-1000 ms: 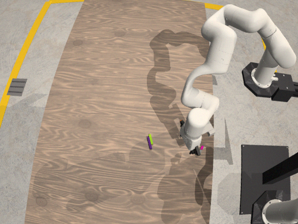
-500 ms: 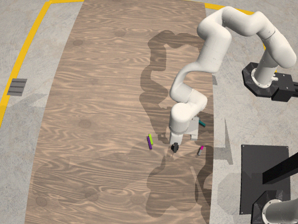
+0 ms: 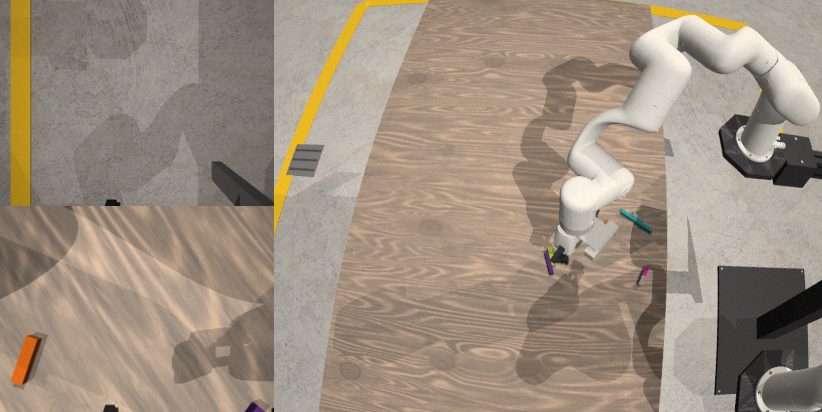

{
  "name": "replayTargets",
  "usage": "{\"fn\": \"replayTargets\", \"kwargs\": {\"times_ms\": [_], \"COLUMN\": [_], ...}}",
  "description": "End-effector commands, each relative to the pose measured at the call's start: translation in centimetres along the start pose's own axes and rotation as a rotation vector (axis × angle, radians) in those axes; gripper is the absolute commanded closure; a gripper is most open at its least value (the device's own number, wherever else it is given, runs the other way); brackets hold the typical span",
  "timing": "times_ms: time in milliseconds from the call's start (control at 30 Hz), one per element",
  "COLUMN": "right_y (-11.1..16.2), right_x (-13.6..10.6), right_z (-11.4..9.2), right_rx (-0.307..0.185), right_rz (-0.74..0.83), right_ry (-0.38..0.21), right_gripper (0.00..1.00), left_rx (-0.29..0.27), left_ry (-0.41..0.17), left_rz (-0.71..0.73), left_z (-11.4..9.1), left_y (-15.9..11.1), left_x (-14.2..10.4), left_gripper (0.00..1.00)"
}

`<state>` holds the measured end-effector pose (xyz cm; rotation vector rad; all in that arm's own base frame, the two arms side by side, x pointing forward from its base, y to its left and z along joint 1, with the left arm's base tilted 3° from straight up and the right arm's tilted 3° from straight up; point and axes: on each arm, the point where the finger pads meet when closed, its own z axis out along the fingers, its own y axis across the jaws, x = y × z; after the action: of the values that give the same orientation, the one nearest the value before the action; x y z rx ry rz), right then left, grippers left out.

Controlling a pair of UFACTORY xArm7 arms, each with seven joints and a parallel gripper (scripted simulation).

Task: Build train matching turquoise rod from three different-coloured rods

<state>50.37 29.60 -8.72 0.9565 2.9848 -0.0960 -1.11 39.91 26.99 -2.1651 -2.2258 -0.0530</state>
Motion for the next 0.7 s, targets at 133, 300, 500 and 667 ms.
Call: {"fn": "replayTargets", "kwargs": {"times_ms": [133,300,500,667], "right_y": [0.7,1.1,1.4,1.4], "right_x": [-3.0,-5.1,-6.8,-6.9], "right_z": [-0.2,-0.3,-0.4,-0.5], "right_rx": [-0.01,-0.02,-0.031,-0.032], "right_rz": [0.285,0.48,0.646,0.653], "right_ry": [-0.01,-0.012,-0.014,-0.014], "right_gripper": [0.0,0.0,0.0,0.74], "left_rx": [-0.001,-0.001,-0.001,-0.001], "left_ry": [0.005,0.005,0.005,0.005], "left_rz": [0.0,0.0,0.0,0.0], "left_z": [-0.2,-0.2,-0.2,-0.2], "left_y": [0.0,0.0,0.0,0.0], "left_x": [0.1,0.1,0.1,0.1], "left_gripper": [0.0,0.0,0.0,0.0]}}
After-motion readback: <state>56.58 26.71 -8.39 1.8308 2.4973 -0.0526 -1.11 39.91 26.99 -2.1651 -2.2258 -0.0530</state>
